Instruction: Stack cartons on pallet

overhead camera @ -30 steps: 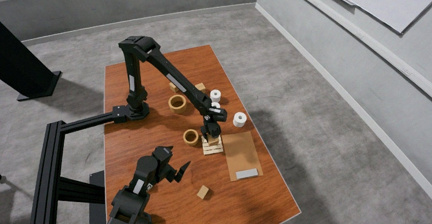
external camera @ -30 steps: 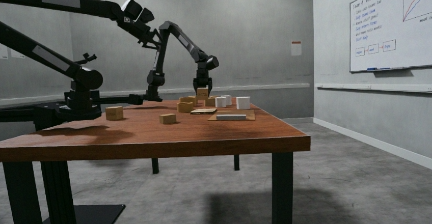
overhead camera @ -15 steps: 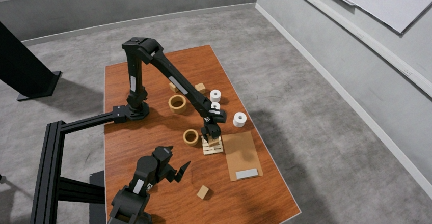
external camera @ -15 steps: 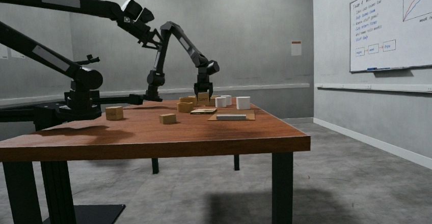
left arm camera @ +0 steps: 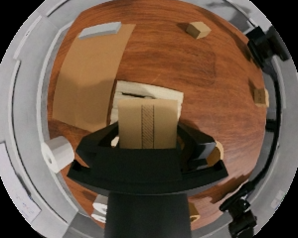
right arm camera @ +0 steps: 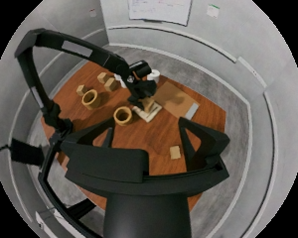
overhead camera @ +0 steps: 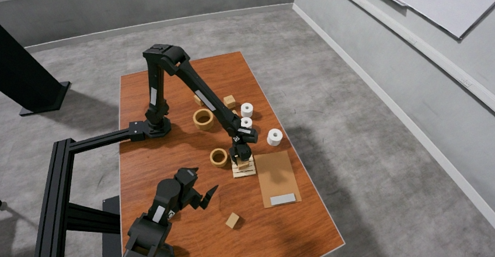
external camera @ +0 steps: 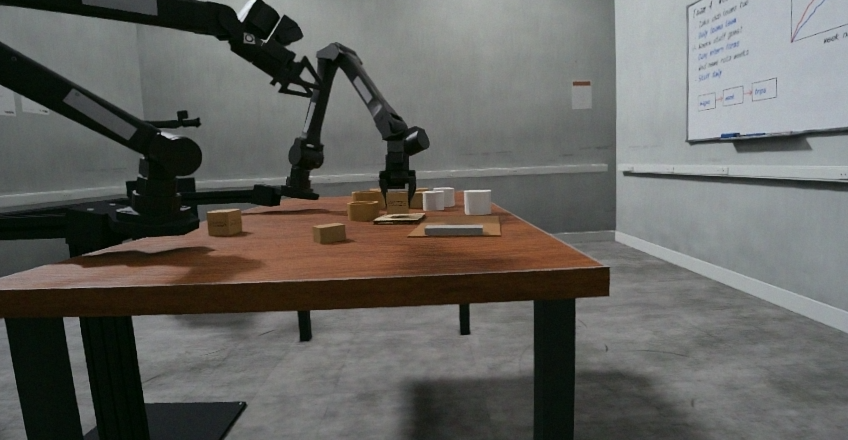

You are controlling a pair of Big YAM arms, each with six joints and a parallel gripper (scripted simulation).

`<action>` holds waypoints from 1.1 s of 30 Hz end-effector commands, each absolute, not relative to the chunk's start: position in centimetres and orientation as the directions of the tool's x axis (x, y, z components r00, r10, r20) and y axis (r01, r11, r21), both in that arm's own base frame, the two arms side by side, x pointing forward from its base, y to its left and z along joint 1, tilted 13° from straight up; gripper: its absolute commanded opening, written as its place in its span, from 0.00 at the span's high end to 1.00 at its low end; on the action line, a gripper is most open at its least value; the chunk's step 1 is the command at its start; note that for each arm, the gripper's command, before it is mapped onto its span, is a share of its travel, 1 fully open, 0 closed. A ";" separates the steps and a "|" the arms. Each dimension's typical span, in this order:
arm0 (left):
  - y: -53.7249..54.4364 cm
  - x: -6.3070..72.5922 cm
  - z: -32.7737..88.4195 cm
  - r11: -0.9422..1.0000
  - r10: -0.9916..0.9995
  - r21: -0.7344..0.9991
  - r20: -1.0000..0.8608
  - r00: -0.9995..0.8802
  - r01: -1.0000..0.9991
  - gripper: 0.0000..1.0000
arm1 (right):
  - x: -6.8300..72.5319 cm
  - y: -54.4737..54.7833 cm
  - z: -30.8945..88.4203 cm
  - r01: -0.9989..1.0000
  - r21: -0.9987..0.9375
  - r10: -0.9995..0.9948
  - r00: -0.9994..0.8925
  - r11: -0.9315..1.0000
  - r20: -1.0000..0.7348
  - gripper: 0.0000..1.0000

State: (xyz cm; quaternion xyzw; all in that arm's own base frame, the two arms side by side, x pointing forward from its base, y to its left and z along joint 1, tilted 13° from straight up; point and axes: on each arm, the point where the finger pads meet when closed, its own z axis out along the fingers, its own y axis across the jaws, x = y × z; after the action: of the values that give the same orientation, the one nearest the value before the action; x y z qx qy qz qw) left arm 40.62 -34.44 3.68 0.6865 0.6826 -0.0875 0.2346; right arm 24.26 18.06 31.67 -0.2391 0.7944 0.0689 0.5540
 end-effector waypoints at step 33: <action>-34.7 41.8 3.0 0.037 0.887 0.233 -0.456 0.075 0.972 0.46 | 24.4 18.1 32.7 -0.452 -0.148 -0.291 -0.263 0.879 -0.920 0.00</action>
State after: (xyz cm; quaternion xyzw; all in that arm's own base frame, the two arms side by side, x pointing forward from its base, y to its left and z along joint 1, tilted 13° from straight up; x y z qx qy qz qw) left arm 41.19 -34.60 2.79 0.6866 0.6803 -0.0865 0.2415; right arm 24.26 18.06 31.67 -0.2391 0.7944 0.0689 0.5540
